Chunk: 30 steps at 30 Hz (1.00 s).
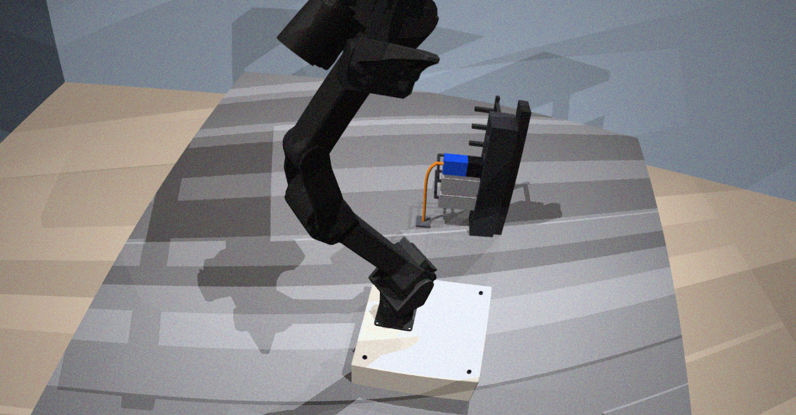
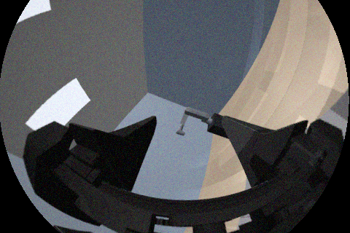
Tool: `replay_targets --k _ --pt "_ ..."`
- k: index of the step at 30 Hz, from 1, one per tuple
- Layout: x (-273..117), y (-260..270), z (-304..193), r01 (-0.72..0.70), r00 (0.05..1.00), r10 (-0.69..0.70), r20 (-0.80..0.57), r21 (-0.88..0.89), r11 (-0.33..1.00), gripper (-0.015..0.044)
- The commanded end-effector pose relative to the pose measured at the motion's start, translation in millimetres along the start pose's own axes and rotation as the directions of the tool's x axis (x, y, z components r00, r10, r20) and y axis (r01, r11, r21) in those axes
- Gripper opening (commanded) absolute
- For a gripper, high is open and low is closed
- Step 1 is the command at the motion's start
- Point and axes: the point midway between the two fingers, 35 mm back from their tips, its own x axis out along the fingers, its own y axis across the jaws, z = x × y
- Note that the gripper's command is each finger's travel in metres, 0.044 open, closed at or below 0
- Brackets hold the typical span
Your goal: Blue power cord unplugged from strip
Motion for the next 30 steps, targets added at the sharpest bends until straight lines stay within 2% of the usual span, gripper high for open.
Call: replay_targets --k 1,5,9,14,19,24,30 --pt "0 1 -1 -0.003 1.0 0.003 0.0 -0.007 1.0 0.0374" --pt "-3 28 -23 -0.086 0.996 0.085 -0.012 -0.161 0.983 0.0269" --pt "-14 64 -59 -0.214 0.976 0.21 -0.05 -0.356 0.91 0.0164" --pt "-38 106 -110 -0.379 0.919 0.371 -0.133 -0.553 0.742 0.016" --pt "-75 140 -165 -0.526 0.819 0.518 -0.248 -0.685 0.503 0.016" --pt "-124 162 -222 -0.63 0.673 0.631 -0.386 -0.745 0.216 0.016" --pt "-190 169 -285 -0.677 0.461 0.694 -0.553 -0.725 -0.128 0.016"
